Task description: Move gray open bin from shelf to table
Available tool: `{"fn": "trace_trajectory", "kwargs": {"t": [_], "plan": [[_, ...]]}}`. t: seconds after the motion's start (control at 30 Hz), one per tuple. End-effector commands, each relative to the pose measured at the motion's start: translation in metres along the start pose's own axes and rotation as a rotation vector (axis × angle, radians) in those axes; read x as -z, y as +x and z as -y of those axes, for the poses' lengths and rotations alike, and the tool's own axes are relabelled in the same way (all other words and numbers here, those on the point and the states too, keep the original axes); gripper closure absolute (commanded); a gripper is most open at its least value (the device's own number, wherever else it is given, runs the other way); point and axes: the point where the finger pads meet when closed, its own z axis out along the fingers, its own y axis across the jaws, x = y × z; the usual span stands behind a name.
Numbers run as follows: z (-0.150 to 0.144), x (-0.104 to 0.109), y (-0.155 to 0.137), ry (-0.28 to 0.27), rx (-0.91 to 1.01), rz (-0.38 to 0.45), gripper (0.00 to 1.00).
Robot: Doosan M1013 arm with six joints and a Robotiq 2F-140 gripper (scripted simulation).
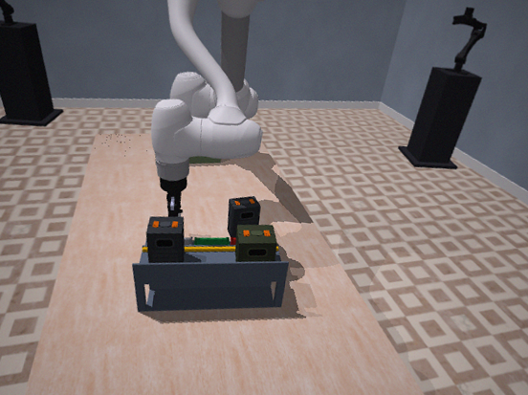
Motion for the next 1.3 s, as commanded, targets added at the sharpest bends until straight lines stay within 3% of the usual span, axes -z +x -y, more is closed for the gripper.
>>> {"fn": "trace_trajectory", "kwargs": {"t": [0.0, 1.03, 1.07, 1.27], "plan": [[0.0001, -0.0029, 0.0, 0.0, 0.0, 0.0, 0.43], [0.0001, -0.0042, 0.0, 0.0, 0.0, 0.0, 0.43], [0.0, -0.0042, 0.0, 0.0, 0.0, 0.0, 1.0], [0.0, -0.0042, 0.0, 0.0, 0.0, 0.0, 1.0]]}}
